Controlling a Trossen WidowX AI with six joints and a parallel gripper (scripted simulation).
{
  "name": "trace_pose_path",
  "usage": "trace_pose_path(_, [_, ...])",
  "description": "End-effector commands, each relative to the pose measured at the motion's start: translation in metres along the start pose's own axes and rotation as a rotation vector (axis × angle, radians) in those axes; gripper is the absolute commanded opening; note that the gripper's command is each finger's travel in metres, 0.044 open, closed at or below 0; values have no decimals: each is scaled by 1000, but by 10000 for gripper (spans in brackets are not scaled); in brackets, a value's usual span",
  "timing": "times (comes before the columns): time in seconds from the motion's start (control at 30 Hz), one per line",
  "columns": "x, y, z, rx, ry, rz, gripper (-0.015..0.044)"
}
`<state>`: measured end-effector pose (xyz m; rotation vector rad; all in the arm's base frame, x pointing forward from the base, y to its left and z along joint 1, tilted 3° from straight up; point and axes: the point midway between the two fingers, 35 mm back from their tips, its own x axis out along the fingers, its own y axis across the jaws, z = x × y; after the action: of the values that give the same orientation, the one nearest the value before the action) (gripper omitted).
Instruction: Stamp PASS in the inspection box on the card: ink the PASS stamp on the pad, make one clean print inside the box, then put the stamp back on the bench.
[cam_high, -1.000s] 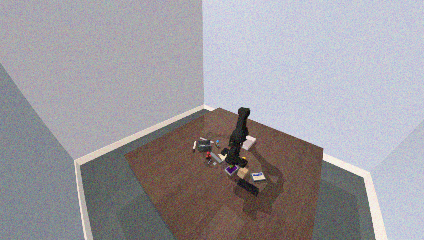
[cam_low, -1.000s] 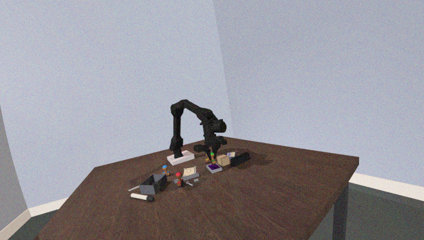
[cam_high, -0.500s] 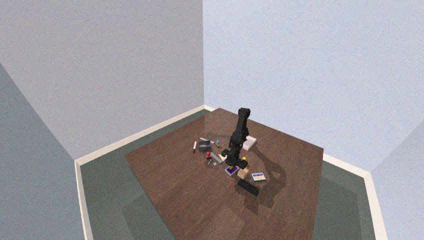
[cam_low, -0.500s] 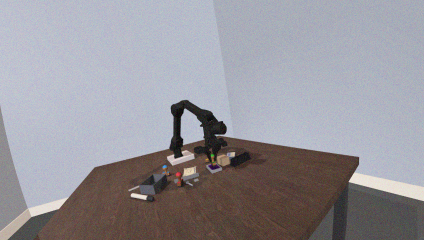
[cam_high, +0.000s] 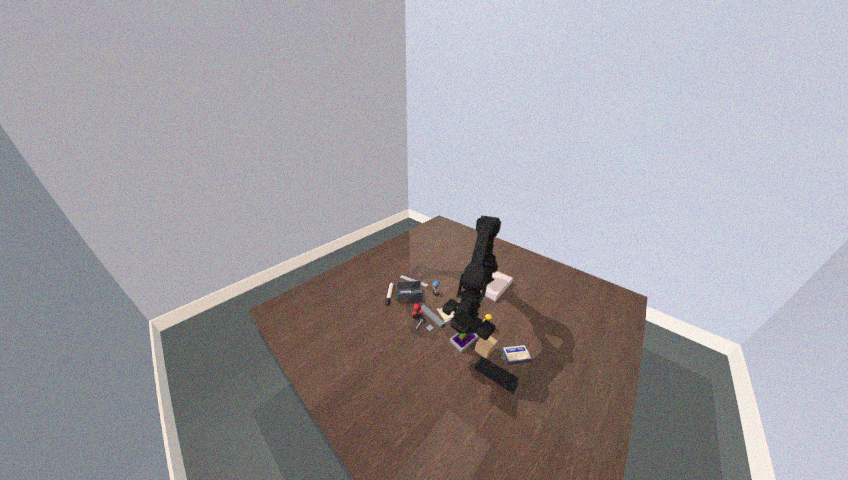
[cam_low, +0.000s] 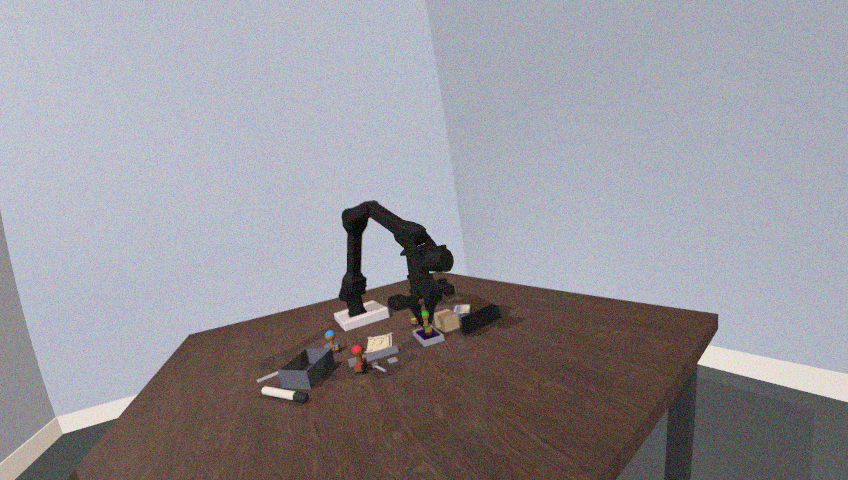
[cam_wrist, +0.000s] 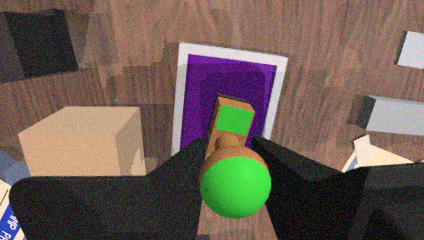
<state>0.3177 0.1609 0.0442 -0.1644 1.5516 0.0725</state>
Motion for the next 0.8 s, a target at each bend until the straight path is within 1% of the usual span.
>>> trace_pose_path(0.0, [1,0,0,0,-1,0,0])
trace_pose_path(0.77, [5,0,0,0,-1,0,0])
